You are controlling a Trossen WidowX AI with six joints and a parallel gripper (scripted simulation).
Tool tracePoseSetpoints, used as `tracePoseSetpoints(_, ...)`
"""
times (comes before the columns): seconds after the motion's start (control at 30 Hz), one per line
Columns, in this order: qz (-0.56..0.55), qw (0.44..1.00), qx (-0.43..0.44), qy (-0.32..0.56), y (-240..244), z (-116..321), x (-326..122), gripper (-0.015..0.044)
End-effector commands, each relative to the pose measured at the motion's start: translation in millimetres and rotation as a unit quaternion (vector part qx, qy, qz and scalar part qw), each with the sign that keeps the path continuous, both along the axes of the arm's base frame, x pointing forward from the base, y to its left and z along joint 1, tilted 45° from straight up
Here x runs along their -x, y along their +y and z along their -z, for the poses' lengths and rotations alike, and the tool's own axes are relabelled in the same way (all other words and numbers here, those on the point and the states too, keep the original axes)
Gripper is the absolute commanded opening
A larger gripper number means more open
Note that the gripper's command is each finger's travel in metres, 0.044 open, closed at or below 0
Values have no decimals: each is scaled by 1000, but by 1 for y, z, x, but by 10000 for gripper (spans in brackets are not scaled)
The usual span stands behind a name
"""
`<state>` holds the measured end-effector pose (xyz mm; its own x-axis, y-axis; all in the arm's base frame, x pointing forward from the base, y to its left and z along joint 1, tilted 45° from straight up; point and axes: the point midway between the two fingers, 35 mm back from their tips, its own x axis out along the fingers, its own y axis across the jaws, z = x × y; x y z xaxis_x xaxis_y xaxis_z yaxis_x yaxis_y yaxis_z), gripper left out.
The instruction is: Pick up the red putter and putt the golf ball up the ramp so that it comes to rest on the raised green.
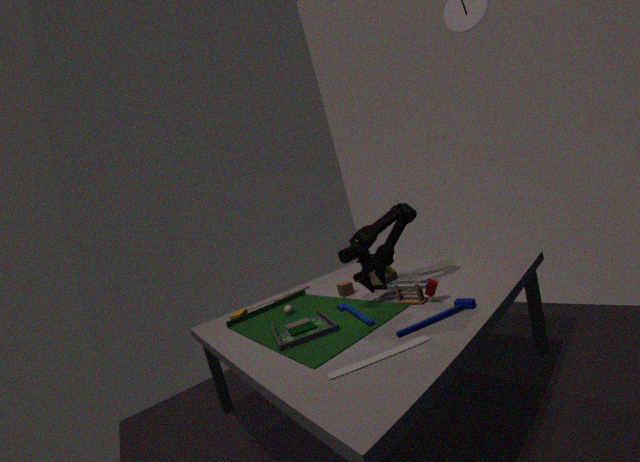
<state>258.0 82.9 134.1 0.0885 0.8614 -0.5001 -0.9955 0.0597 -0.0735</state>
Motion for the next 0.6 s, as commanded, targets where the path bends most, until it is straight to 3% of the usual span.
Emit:
tracePoseSetpoints(0.0,2,1000,-3,-1,4,3,0,440)
tracePoseSetpoints(0.57,2,1000,-3,-2,20,18,-2,440)
